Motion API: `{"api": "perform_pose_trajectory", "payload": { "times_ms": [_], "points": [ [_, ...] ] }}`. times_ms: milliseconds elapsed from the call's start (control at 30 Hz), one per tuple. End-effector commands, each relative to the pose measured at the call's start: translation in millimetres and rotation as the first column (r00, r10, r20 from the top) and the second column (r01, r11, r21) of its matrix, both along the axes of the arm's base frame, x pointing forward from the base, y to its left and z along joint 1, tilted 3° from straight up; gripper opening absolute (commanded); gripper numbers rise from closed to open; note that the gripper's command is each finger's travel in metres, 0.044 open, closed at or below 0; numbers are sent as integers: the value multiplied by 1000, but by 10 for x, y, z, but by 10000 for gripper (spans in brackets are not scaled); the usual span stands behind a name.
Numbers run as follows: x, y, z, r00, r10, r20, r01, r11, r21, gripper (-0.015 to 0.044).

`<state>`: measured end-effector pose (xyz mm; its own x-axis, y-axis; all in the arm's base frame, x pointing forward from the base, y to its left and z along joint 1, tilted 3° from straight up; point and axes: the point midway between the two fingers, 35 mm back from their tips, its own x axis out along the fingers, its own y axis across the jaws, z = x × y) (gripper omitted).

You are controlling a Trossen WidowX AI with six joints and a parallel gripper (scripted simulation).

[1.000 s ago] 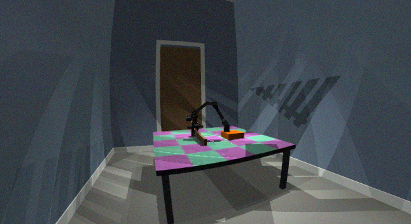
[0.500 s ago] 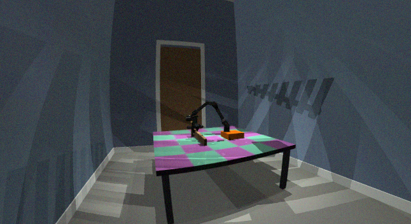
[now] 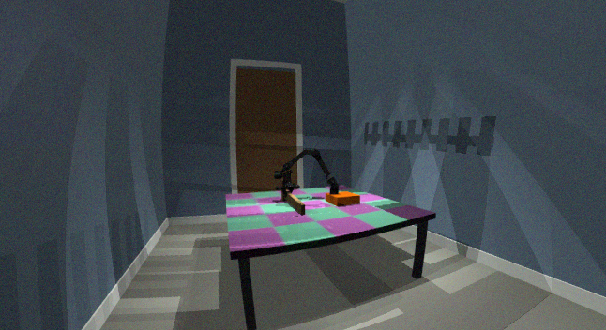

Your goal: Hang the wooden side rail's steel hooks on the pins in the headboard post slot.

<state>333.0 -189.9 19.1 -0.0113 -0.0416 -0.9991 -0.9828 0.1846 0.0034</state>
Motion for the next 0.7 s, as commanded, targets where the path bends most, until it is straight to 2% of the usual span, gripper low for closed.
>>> {"api": "perform_pose_trajectory", "payload": {
  "times_ms": [0,667],
  "points": [
    [8,-13,-3,1000,-4,3,4,1000,-6,0],
    [7,-14,-36,1000,-4,3,4,1000,-6,0]
  ]
}}
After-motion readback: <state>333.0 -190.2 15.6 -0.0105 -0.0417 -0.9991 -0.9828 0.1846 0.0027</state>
